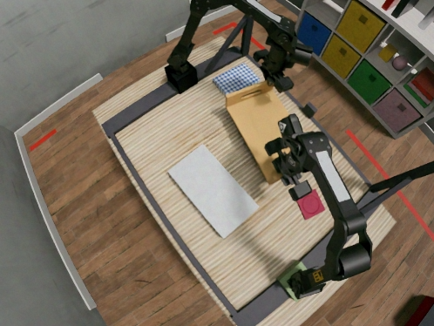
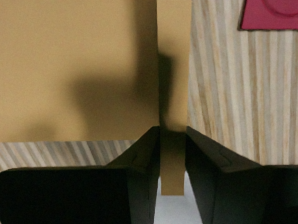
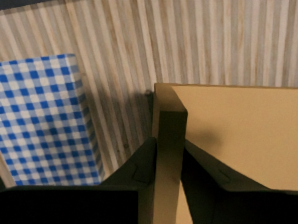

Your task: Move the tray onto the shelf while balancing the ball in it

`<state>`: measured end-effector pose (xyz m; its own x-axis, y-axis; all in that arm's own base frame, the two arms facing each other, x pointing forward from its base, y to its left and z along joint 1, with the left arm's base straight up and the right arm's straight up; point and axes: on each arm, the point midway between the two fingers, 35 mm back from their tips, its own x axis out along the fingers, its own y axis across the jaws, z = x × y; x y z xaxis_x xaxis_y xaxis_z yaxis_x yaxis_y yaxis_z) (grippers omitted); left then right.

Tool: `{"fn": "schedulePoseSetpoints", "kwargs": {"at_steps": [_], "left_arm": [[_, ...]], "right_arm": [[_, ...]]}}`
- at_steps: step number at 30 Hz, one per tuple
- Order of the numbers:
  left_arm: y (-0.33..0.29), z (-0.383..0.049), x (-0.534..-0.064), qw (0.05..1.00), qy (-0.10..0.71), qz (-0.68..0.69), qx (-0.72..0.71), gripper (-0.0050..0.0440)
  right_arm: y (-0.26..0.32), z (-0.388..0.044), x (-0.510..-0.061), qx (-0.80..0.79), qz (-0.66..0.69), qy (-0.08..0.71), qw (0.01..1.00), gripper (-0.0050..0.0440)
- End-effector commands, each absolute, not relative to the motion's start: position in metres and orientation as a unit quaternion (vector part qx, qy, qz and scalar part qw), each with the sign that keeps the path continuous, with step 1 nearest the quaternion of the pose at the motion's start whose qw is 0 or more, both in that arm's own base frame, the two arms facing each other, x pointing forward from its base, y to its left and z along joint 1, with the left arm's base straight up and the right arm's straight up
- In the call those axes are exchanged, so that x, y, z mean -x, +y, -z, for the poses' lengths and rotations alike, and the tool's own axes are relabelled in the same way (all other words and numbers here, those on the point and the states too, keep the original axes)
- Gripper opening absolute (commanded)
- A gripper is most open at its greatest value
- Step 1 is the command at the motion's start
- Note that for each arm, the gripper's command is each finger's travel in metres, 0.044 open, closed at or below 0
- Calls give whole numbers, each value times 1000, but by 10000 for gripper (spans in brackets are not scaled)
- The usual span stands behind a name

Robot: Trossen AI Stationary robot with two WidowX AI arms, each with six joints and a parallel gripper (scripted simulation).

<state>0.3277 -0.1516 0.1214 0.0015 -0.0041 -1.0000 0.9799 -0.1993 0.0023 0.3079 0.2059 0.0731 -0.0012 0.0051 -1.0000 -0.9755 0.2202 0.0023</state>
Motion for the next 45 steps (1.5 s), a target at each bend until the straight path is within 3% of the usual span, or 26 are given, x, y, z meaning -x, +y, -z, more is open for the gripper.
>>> {"fn": "schedulePoseSetpoints", "kwargs": {"at_steps": [1,45], "left_arm": [[-152,-146,-333,479,419,534,-556,61],[-113,-143,-326,476,422,536,-556,61]], "right_arm": [[210,-102,-319,441,-443,518,584,59],[170,-102,-322,441,-440,518,586,59]]}}
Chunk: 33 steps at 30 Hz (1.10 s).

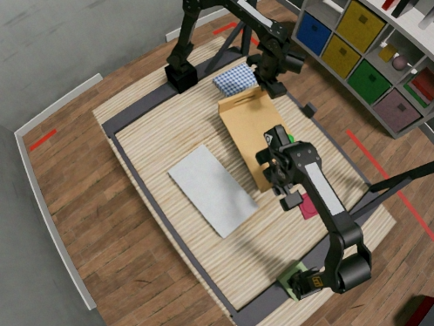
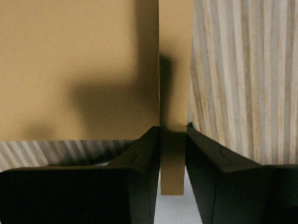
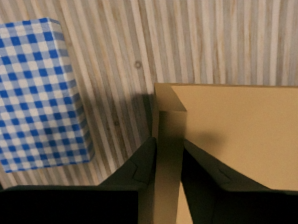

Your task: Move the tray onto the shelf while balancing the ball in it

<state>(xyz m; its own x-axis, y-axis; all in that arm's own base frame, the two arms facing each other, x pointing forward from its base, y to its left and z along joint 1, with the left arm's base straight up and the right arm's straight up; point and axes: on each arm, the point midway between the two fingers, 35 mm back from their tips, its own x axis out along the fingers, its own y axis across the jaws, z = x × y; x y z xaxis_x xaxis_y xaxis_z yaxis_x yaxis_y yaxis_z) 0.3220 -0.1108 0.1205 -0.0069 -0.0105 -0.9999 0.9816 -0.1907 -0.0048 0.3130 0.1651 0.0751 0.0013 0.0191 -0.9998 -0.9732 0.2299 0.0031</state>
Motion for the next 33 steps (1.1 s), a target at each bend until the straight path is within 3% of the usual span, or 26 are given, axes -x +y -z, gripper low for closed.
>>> {"fn": "schedulePoseSetpoints", "kwargs": {"at_steps": [1,5,33], "left_arm": [[-113,-143,-326,476,422,536,-556,61],[-104,-152,-328,464,435,524,-566,61],[-54,-142,-320,474,424,532,-559,61]], "right_arm": [[170,-102,-322,441,-440,518,586,59],[157,-88,-317,455,-428,534,570,59],[110,-99,-328,445,-436,521,584,59]]}}
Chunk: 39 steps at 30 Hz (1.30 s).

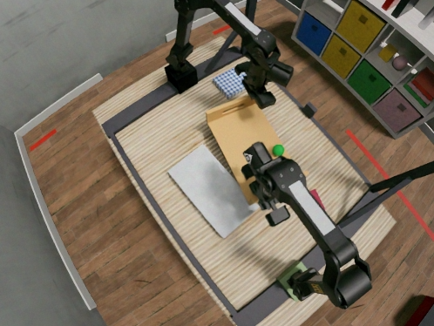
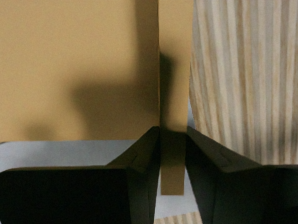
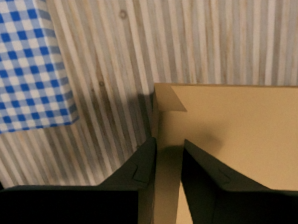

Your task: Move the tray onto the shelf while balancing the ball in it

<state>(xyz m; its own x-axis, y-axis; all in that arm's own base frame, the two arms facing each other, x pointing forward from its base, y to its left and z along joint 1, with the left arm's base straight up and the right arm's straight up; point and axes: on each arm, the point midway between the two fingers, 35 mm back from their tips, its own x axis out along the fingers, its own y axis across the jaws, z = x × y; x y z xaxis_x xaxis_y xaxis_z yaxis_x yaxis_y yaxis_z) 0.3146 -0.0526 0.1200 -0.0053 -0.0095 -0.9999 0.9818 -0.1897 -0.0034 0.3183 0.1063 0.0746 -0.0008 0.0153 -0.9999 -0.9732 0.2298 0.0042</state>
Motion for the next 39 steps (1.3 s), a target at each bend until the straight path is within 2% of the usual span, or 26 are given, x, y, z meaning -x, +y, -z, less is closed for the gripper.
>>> {"fn": "schedulePoseSetpoints", "kwargs": {"at_steps": [1,6,16,20,21,37,39], "left_arm": [[-54,-142,-320,474,424,532,-559,61],[-44,-149,-320,460,439,519,-571,61],[-21,-136,-313,470,428,531,-560,61],[-19,-136,-312,470,428,532,-559,61],[-17,-140,-319,462,436,539,-553,61],[11,-142,-313,471,427,529,-562,61],[15,-146,-313,459,439,520,-570,61]], "right_arm": [[110,-99,-328,445,-436,521,584,59],[97,-85,-323,457,-425,539,565,59],[75,-99,-331,445,-437,525,579,59],[73,-99,-332,446,-436,525,579,59],[69,-86,-324,452,-431,528,576,59],[43,-97,-336,450,-432,522,582,59],[39,-86,-329,457,-426,538,567,59]]}}
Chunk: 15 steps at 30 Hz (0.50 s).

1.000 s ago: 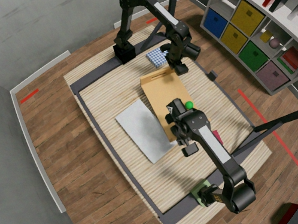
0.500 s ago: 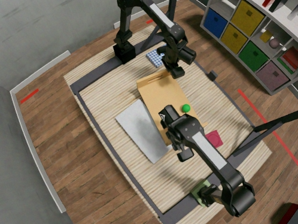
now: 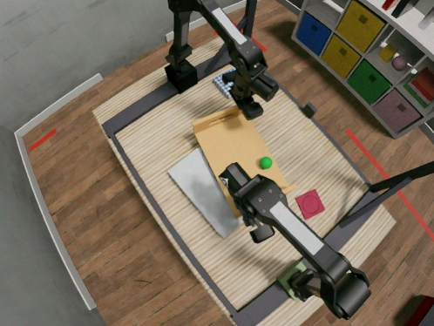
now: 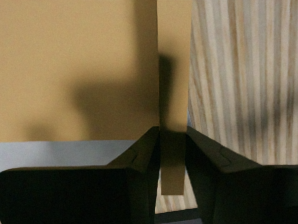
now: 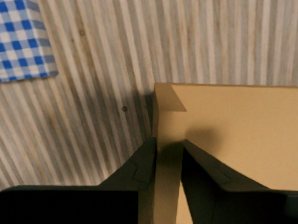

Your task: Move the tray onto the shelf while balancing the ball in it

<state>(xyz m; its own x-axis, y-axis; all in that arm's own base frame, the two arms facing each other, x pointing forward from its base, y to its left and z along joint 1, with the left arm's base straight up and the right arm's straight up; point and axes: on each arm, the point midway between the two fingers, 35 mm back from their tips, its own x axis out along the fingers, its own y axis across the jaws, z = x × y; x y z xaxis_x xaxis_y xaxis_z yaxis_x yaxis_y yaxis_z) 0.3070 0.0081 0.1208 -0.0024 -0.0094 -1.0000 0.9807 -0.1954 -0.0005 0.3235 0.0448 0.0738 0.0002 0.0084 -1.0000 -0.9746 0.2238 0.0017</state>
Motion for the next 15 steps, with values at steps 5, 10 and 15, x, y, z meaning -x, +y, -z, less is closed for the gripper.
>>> {"fn": "schedulePoseSetpoints", "kwargs": {"at_steps": [5,10,15], "left_arm": [[27,-145,-312,463,436,523,-568,61],[38,-137,-309,469,429,529,-562,61],[42,-140,-310,470,428,528,-563,61]], "right_arm": [[26,-86,-329,452,-429,536,569,59],[15,-97,-336,449,-433,525,578,59],[12,-97,-337,450,-432,524,580,59]]}}
